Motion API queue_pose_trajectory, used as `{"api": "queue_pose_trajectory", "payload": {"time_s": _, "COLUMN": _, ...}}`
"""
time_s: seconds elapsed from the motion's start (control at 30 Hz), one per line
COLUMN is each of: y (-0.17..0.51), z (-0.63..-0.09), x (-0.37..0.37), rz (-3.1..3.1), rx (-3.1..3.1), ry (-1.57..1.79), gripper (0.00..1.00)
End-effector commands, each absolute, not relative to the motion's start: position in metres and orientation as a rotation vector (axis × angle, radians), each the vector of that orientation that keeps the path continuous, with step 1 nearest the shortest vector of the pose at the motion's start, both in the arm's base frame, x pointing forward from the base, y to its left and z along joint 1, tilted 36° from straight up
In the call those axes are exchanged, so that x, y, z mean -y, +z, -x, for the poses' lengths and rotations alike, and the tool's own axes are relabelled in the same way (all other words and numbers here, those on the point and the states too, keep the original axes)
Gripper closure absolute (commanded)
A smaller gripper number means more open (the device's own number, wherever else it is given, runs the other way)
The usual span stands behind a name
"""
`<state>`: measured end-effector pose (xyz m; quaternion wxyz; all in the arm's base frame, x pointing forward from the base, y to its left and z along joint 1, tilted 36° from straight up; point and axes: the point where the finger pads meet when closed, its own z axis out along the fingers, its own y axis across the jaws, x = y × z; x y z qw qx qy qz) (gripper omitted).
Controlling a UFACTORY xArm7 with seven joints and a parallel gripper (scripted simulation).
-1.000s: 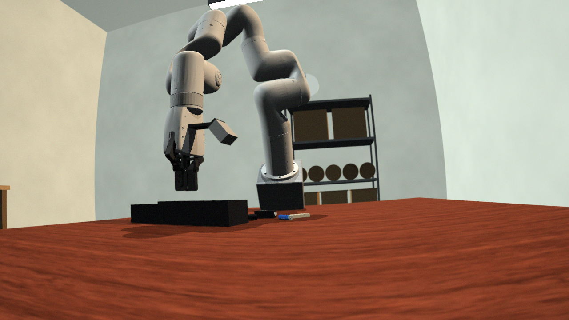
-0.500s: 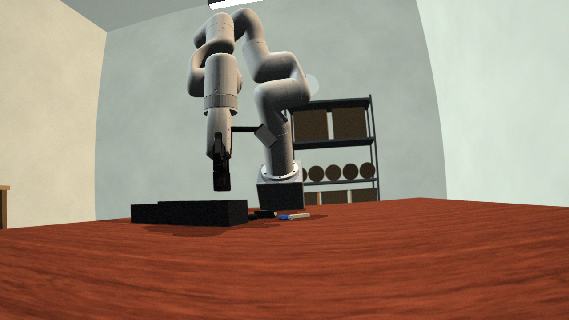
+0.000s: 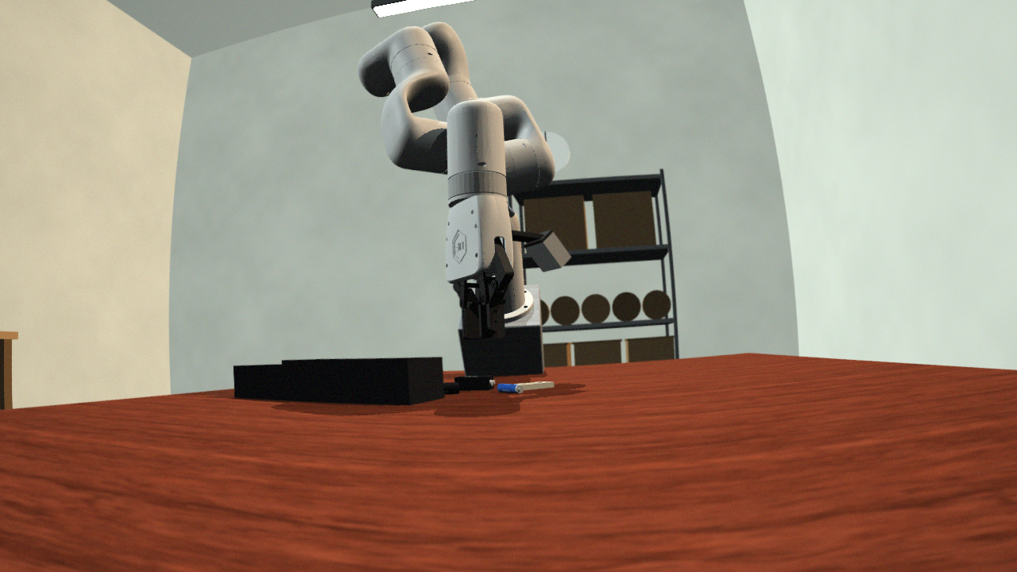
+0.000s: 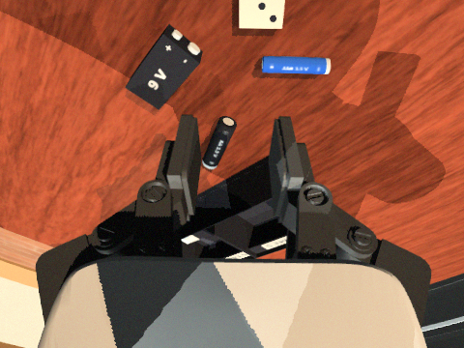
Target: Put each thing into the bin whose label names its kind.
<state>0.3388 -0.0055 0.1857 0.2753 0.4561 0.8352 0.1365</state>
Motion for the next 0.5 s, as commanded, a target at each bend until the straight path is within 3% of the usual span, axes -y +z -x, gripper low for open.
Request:
{"api": "queue_pose_trajectory", "payload": {"time_s": 0.0, "y": 0.18, "z": -0.327, "x": -0.032, "rz": -1.198, "rx": -2.253, "ry": 0.357, "gripper": 0.59}}
{"api": "queue_pose_trajectory", "payload": {"time_s": 0.47, "y": 0.175, "z": -0.32, "x": -0.057, "rz": -1.198, "rx": -2.253, "ry": 0.357, "gripper": 0.59}}
